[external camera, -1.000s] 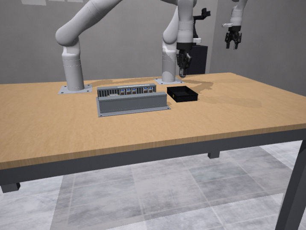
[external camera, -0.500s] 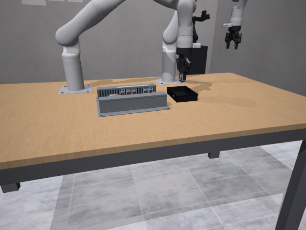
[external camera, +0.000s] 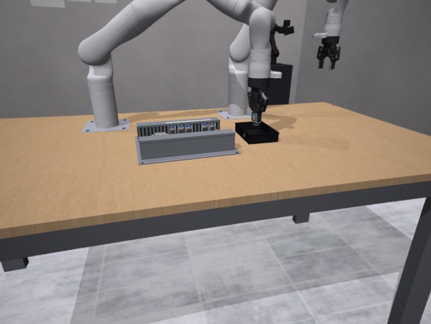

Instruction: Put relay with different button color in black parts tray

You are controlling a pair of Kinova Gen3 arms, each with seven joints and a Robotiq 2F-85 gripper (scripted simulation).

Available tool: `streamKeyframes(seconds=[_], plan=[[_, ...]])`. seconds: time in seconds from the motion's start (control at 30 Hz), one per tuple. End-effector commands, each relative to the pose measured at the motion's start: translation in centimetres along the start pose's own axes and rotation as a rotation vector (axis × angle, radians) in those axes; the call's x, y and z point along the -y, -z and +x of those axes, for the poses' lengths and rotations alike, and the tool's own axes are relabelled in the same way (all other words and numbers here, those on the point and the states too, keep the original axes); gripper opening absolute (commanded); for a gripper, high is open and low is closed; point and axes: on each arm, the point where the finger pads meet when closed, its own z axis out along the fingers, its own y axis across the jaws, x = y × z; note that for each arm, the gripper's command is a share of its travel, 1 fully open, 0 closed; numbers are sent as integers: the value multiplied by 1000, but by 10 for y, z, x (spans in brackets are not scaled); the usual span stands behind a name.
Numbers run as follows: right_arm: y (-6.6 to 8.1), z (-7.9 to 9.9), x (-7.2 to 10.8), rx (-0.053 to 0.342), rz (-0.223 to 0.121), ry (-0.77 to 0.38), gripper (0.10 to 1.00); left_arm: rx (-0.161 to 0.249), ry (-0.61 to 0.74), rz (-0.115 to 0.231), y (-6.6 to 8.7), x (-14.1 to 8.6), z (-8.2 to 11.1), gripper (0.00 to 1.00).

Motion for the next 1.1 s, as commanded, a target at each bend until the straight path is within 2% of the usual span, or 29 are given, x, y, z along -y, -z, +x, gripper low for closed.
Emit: streamKeyframes(seconds=[0.0, 0.47, 1.07], plan=[[-2, 1, 0, -3, -2, 0, 99, 2, 0, 0, 1, 0, 0, 1000], [-29, 1, -1, -3, -2, 0, 99, 2, 0, 0, 1, 0, 0, 1000], [-37, 1, -1, -3, -2, 0, 99, 2, 0, 0, 1, 0, 0, 1000]])
